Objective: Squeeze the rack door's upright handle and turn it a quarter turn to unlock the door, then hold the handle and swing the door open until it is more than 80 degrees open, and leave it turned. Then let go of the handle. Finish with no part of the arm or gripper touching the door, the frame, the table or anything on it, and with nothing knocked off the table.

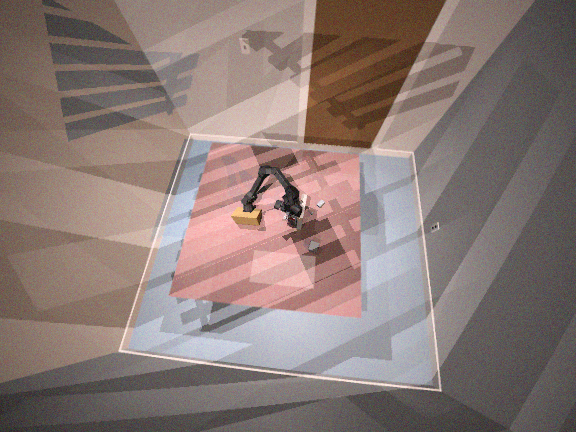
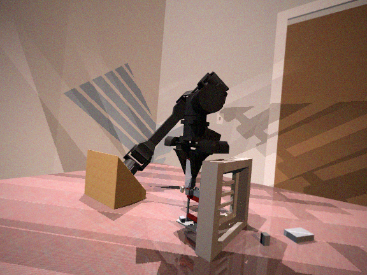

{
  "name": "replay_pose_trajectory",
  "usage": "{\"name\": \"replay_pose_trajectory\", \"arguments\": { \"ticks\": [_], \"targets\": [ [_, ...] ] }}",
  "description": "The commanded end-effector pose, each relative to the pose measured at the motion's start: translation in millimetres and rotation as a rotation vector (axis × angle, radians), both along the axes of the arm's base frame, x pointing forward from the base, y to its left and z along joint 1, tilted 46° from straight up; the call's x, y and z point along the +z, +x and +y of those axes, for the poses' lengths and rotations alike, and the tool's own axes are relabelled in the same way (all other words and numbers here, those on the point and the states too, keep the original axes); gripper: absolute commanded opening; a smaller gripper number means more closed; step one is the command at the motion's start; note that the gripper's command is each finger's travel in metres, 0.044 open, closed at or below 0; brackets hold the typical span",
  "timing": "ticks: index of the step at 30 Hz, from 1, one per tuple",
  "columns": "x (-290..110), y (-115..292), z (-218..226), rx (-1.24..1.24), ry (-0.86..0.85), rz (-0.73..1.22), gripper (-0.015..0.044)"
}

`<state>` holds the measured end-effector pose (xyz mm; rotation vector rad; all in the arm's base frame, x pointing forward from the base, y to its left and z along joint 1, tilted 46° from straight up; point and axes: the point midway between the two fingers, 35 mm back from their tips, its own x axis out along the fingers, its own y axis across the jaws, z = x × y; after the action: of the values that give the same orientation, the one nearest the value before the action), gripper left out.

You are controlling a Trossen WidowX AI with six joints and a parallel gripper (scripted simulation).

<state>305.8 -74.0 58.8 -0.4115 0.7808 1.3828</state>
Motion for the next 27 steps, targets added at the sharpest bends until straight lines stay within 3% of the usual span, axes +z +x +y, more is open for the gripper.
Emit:
{"name": "replay_pose_trajectory", "arguments": {
  "ticks": [1, 27],
  "targets": [
    [3, -3, 2, -0.07, 0.001, 0.063, 0.0019],
    [33, -40, 33, -0.425, 0.003, 0.428, 0.0019]
  ]
}}
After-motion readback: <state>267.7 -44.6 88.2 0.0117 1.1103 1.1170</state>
